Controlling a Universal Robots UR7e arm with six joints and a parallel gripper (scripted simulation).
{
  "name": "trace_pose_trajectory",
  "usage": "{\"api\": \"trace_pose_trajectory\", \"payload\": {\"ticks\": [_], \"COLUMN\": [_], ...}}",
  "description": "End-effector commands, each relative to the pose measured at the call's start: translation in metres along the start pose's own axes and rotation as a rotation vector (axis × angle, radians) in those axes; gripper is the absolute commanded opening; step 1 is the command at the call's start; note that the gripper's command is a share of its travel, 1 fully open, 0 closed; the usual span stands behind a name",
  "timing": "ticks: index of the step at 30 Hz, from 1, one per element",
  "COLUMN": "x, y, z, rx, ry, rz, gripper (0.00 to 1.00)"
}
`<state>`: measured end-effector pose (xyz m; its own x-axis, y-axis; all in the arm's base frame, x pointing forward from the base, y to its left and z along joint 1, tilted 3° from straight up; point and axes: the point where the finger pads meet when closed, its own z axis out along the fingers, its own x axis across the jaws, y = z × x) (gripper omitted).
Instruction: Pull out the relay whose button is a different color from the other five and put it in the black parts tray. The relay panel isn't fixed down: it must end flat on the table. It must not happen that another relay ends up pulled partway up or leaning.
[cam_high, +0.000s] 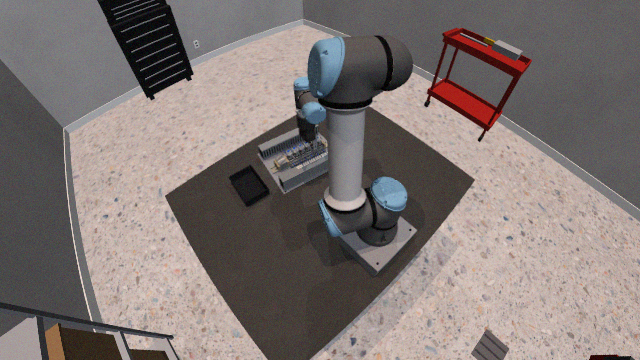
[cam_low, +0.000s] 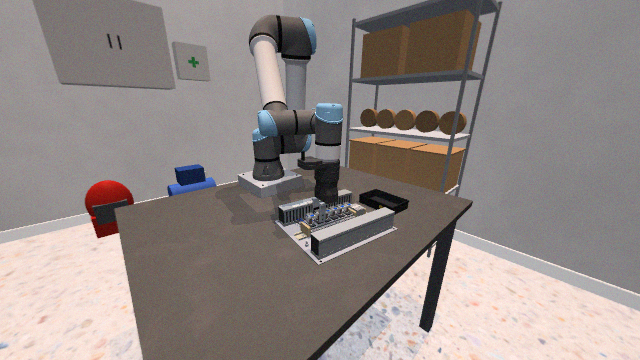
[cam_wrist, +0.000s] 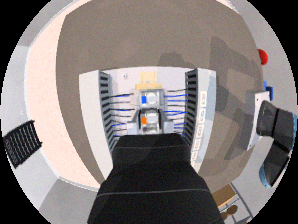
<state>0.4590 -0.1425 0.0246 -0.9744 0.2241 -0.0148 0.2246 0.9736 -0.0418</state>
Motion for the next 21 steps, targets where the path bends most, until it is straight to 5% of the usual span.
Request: {"api": "trace_pose_trajectory", "payload": {"ticks": [1,21], "x": [-0.0011,-0.0021], "y": [0.0,0.0], "z": [-0.0002,-0.0003], "rx": [0.001,0.001], "ry": [0.011,0.047], "rz": [-0.001,-0.001], "gripper": [0.0,0.0]}}
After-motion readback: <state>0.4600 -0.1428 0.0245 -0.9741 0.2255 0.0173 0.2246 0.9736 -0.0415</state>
